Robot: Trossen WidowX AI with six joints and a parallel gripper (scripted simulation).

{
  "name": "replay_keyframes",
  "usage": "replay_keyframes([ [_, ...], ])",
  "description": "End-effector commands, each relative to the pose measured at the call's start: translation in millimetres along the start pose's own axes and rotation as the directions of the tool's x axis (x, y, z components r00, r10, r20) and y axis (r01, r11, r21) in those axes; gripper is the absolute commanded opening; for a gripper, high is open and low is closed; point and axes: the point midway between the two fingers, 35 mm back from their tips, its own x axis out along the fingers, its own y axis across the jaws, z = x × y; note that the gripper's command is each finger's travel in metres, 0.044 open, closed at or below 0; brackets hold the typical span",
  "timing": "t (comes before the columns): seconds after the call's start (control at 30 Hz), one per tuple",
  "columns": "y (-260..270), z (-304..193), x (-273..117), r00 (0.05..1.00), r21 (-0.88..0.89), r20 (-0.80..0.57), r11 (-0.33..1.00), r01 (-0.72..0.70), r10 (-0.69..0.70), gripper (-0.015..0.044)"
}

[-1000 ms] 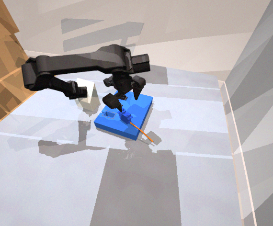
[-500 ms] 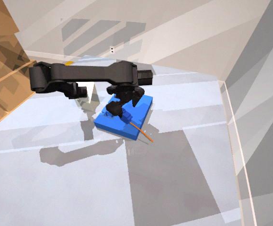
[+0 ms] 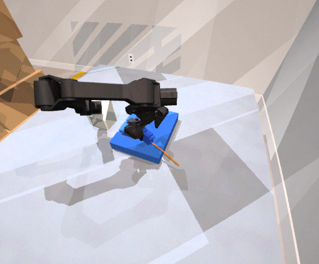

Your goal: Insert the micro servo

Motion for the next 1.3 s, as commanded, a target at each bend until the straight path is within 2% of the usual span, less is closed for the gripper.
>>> replay_keyframes([
  [0.0, 1, 2, 7, 1.0, -0.009, 0.001, 1.0, -0.006, 0.006, 0.044],
  [0.07, 1, 2, 8, 1.0, -0.009, 0.001, 1.0, -0.006, 0.006, 0.044],
  [0.47, 1, 2, 8, 1.0, -0.009, 0.001, 1.0, -0.006, 0.006, 0.0125],
  [0.67, 1, 2, 8, 1.0, -0.009, 0.001, 1.0, -0.006, 0.006, 0.0085],
  [0.77, 1, 2, 3, 1.0, -0.009, 0.001, 1.0, -0.006, 0.006, 0.0006],
  [0.97, 4, 8, -20, 1.0, -0.01, 0.002, 1.0, -0.005, 0.005, 0.0],
  [1.27, 4, 15, -22, 1.0, -0.01, 0.002, 1.0, -0.006, 0.006, 0.0],
])
